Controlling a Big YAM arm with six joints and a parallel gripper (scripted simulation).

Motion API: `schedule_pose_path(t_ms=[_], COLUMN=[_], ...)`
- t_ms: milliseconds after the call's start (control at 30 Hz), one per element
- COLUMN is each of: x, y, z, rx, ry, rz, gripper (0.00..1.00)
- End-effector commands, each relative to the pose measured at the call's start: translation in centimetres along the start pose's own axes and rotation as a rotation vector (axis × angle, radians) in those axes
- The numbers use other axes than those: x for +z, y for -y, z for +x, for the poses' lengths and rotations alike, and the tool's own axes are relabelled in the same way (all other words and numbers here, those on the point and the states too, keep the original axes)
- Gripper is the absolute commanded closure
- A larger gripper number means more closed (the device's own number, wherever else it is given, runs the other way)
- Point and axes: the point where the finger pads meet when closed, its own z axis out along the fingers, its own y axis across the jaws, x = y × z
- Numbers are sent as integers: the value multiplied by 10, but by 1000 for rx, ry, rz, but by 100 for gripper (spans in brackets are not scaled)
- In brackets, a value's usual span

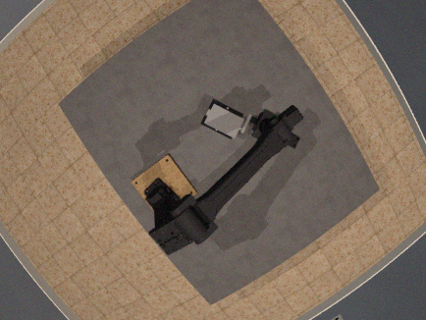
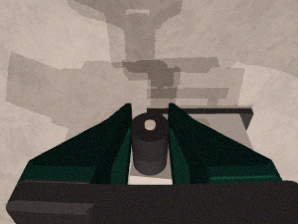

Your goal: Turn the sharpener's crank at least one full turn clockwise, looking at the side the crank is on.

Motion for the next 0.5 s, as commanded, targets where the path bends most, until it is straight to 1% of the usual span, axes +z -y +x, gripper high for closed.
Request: schedule_pose_path(t_ms=[0,33,100,300,400,467], x=[-16,-4,9,18,17,22], y=[-12,-4,0,3,4,6], z=[-8,-6,-7,-9,-9,-10], rx=[2,4,5,1,-1,1], ry=[27,15,4,3,9,7], rz=[-53,-29,-8,-6,-17,-12], gripper=[85,85,85,85,85,85])
